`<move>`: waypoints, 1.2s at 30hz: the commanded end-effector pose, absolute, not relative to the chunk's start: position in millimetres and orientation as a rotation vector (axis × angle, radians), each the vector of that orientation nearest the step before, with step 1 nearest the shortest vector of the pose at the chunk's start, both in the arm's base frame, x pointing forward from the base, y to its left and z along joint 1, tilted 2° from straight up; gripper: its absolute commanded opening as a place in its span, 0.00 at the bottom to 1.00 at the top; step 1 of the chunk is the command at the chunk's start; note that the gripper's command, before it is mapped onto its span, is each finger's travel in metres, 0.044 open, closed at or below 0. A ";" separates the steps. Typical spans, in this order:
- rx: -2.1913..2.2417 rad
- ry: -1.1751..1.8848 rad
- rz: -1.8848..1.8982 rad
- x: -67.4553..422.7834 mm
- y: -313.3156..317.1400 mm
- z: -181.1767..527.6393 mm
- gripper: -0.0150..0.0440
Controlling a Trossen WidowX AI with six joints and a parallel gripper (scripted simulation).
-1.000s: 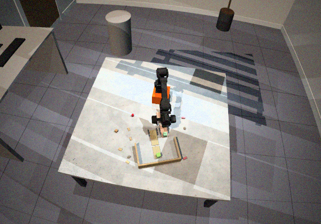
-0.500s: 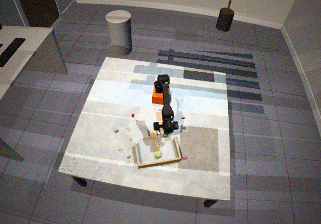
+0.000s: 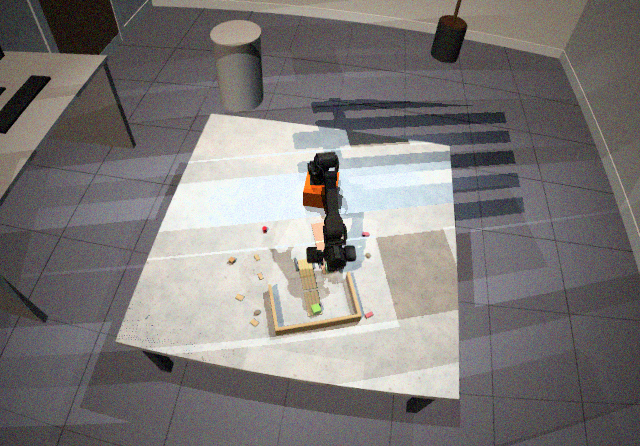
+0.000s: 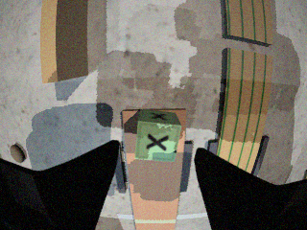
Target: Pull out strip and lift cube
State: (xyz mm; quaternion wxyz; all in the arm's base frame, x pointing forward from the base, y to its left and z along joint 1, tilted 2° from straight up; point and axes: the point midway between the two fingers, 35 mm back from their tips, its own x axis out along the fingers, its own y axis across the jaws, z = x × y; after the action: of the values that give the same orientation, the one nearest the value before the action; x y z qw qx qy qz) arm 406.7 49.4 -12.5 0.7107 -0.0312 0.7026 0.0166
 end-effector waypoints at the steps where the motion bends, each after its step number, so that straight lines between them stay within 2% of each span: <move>1: -0.064 1.559 0.034 406.9 49.4 -18.7 0.68; 21: -0.064 1.559 0.034 407.1 48.6 -48.8 0.68; 25: -0.068 1.560 0.035 407.1 48.6 -46.0 0.50; 31: -0.068 1.560 0.035 407.1 48.6 -46.0 0.43; 35: -0.067 1.560 0.035 405.1 48.4 -44.2 0.25; 36: -0.066 1.560 0.035 402.5 48.2 -42.0 0.25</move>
State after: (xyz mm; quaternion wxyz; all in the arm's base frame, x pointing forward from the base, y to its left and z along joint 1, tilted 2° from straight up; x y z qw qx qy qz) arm 405.7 48.4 -45.6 0.7098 -0.0306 0.7035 0.0157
